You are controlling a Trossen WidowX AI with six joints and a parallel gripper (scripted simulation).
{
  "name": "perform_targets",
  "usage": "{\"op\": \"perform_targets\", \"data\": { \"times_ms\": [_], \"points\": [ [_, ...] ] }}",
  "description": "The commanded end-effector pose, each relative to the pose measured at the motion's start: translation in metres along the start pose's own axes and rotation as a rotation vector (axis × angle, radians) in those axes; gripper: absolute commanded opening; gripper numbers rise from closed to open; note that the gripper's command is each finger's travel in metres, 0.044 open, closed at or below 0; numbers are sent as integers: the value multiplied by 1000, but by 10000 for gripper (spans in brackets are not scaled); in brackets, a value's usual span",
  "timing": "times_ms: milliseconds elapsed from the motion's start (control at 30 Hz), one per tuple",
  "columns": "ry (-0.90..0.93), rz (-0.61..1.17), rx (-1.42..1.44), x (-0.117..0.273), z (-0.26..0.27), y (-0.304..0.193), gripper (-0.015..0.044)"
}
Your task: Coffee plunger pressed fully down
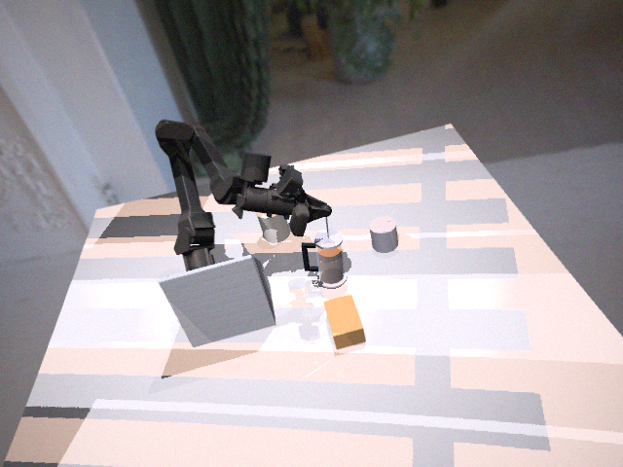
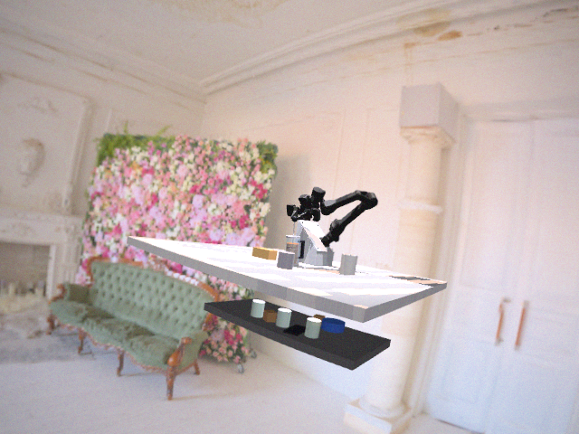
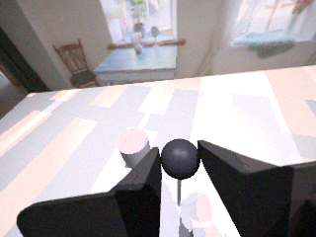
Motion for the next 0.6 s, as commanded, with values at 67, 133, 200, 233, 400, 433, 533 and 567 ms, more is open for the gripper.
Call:
{"op": "perform_targets", "data": {
  "times_ms": [67, 133, 200, 233, 400, 433, 533, 567],
  "points": [
    [2, 54, -42, -10, 1, -28, 120],
    [3, 53, -43, -12, 2, -30, 120],
    [3, 52, -43, -14, 2, -33, 120],
    [4, 52, -43, -15, 3, -34, 120],
    [6, 49, -45, -20, 4, -40, 120],
    [6, 48, -45, -21, 4, -41, 120],
    [8, 45, -47, -25, 5, -44, 120],
    [8, 45, -47, -26, 6, -45, 120]
  ]
}}
Point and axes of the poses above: the point midway between the two fingers, 35 mm back from their tips, its own x axis back along the fingers, its own z axis across the jaws, y = z × x, the point moved 8 cm from there along x, back along the fingers, and after that the axes turned 5 degrees about x, right-handed, at the moved point
